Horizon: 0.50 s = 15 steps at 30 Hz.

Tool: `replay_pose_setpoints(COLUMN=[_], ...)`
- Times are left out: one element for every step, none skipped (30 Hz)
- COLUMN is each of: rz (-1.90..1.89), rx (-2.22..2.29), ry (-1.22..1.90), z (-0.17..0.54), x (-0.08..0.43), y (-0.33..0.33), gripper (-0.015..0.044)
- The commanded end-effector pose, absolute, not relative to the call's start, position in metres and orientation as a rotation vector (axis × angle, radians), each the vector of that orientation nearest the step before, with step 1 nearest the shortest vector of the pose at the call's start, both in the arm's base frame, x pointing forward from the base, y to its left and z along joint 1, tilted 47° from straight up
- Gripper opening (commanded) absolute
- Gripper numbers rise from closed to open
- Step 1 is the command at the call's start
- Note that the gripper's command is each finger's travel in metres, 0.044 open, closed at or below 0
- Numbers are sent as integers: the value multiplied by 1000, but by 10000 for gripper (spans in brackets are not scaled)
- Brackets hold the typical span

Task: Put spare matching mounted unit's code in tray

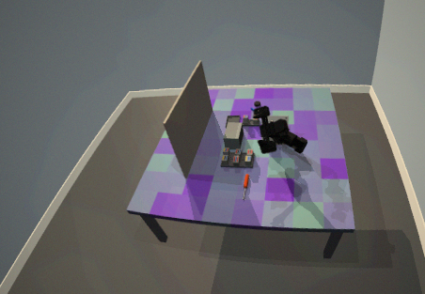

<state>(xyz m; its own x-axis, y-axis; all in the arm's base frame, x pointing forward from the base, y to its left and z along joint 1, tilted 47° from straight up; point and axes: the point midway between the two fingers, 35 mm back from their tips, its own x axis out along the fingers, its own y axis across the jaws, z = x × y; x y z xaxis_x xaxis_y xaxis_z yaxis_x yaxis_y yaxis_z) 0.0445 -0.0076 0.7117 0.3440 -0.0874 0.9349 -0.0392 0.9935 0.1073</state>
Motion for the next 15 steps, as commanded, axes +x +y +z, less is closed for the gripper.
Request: replay_pose_setpoints(rz=[-119, -122, -126, -133, -145, -161, -175, -188, -201, -212, -223, -234, -244, -254, -262], rx=[150, 160, 180, 208, 224, 226, 226, 225, 224, 223, 221, 220, 219, 218, 217], ry=[-1037, -1030, -1015, -993, -957, -915, -874, -832, -791, -750, -709, -661, -609, -557, -505], z=[696, 694, 690, 684, 677, 671, 665, 659, 652, 645, 638, 629, 619, 609, 598], x=[107, 111, 120, 133, 147, 161, 173, 184, 195, 207, 217, 230, 242, 255, 267], y=[-49, -52, -58, -66, -75, -82, -88, -95, -101, -107, -112, -119, -126, -132, -138], gripper=[440, 440, 440, 440, 440, 440, 440, 440, 440, 440, 440, 440, 440, 440, 440])
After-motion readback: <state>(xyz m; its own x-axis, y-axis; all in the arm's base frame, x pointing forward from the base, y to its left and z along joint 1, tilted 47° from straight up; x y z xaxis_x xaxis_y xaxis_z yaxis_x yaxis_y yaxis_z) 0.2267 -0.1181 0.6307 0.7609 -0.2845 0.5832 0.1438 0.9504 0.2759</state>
